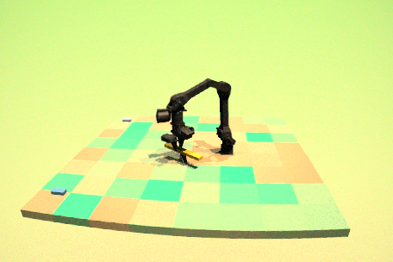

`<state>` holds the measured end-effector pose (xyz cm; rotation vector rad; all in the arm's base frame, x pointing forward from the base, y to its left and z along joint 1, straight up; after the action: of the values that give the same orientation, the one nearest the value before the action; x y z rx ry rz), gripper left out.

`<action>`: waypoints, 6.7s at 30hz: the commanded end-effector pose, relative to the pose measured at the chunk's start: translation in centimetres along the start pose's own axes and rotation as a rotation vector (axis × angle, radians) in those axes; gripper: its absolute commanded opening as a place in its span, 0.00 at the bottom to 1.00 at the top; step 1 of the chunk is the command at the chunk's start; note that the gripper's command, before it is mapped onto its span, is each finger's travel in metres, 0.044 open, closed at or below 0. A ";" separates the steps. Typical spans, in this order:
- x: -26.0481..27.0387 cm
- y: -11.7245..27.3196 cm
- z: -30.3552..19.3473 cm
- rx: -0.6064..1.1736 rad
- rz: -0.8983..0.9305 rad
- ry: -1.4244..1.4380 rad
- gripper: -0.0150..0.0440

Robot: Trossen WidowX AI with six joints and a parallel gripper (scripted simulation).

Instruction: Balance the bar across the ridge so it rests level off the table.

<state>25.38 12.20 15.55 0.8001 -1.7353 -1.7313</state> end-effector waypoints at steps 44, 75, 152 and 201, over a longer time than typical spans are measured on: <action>0.0 -0.2 0.0 -0.002 -0.002 -0.001 0.25; 0.0 -0.2 0.0 0.000 -0.002 -0.002 0.25; 0.0 -0.2 0.0 0.000 -0.002 -0.002 1.00; 0.0 9.8 -0.1 0.000 -0.002 -0.002 1.00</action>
<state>25.15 12.04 25.32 0.8019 -1.7366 -1.7346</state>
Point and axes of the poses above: the point midway between the two fingers, 35 mm back from their tips, its own y axis back along the fingers, its own x axis across the jaws, z = x × y, the point moved 5 cm from there along y, back along the fingers, and after that the axes turned 7 degrees about -y, right-handed, at the moved point
